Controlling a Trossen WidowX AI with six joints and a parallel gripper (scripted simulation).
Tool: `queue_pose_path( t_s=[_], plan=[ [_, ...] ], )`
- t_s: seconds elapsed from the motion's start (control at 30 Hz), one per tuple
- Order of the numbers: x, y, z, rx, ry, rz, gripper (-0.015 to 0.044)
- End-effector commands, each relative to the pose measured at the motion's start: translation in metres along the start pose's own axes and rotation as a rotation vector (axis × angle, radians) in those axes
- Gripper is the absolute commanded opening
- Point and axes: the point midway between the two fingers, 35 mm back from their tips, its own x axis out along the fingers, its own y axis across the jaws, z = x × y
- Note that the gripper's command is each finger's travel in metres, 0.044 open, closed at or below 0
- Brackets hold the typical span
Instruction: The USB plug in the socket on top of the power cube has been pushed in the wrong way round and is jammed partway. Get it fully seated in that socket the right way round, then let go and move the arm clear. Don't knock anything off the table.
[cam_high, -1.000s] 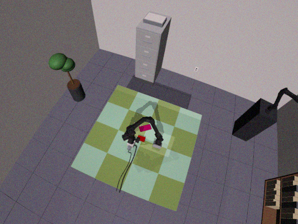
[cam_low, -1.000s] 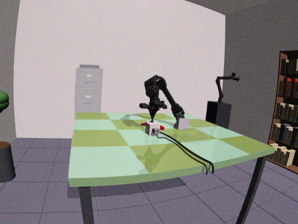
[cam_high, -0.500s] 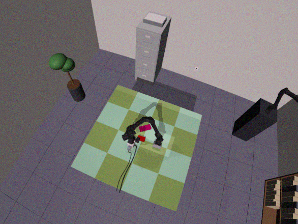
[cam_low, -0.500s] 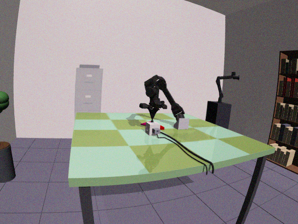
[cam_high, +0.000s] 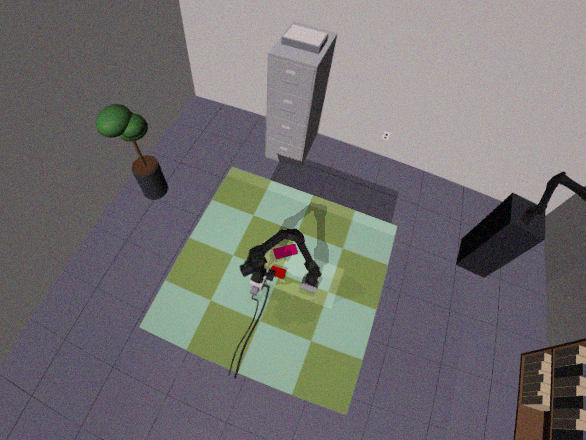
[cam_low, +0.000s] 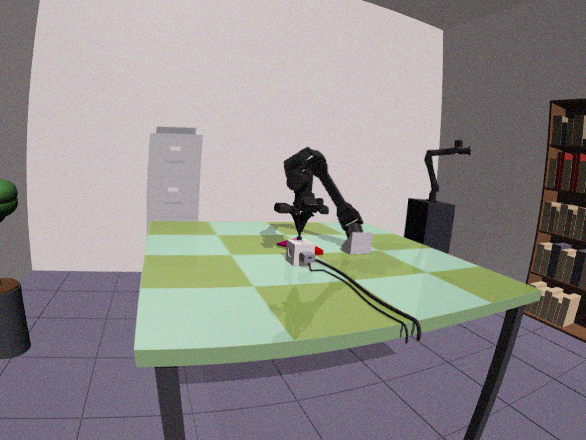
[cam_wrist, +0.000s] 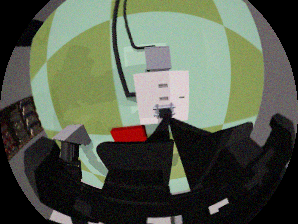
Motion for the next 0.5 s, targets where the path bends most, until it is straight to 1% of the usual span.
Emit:
queue_pose_path(
  t_s=[0.0,0.3,0.4,0.43,0.47],
  plan=[
    [0.0026,-0.0007,-0.0015,-0.001,0.005,0.002,0.0],
    [0.0026,-0.0007,-0.0015,-0.001,0.005,0.002,0.0],
    [0.0,-0.0001,0.0,0.0,0.0,-0.001,0.0079],
    [0.0,-0.0001,0.0,0.0,0.0,-0.001,0.0095],
    [0.0,-0.0001,0.0,0.0,0.0,-0.001,0.0095]
  ],
)
